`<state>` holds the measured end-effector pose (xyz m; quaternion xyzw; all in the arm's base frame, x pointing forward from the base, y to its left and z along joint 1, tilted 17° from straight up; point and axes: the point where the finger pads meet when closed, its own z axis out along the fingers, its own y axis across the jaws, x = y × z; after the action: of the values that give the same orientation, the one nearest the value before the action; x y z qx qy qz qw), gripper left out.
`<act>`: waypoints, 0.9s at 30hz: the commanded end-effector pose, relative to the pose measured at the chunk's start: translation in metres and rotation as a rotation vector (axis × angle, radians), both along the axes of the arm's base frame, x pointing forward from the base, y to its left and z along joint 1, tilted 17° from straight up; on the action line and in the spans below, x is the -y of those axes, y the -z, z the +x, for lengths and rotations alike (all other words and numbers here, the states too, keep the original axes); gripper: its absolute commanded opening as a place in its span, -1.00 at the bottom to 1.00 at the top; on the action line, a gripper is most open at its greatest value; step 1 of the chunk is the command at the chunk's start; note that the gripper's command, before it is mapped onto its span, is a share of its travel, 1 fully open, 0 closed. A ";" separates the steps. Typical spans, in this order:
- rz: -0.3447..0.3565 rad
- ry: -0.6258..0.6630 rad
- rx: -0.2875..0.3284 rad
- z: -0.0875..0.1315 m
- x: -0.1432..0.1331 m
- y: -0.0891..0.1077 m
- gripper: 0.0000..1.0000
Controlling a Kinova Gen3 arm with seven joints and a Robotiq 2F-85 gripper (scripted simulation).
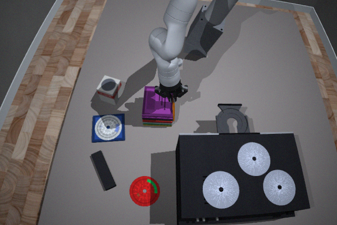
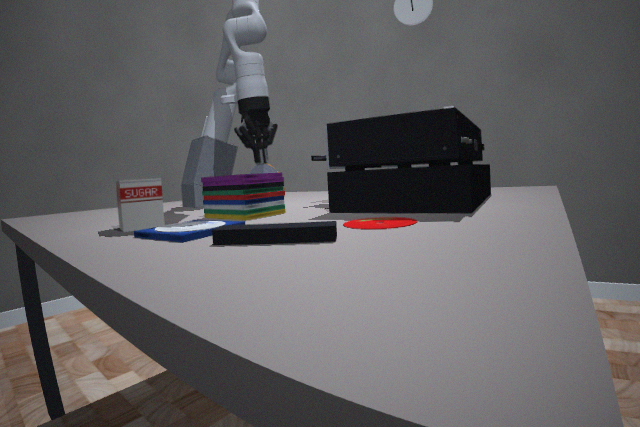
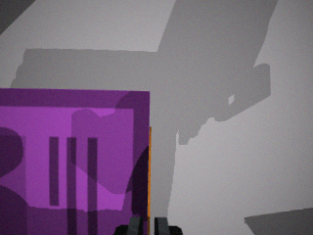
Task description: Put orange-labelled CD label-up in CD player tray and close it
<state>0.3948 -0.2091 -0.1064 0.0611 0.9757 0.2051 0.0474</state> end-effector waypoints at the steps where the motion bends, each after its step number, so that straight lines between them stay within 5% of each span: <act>1: -0.001 0.001 0.001 0.000 0.001 -0.001 -0.68; 27: -0.001 0.001 0.001 0.000 0.001 -0.001 -0.78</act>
<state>0.3948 -0.2091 -0.1064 0.0611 0.9757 0.2051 0.0474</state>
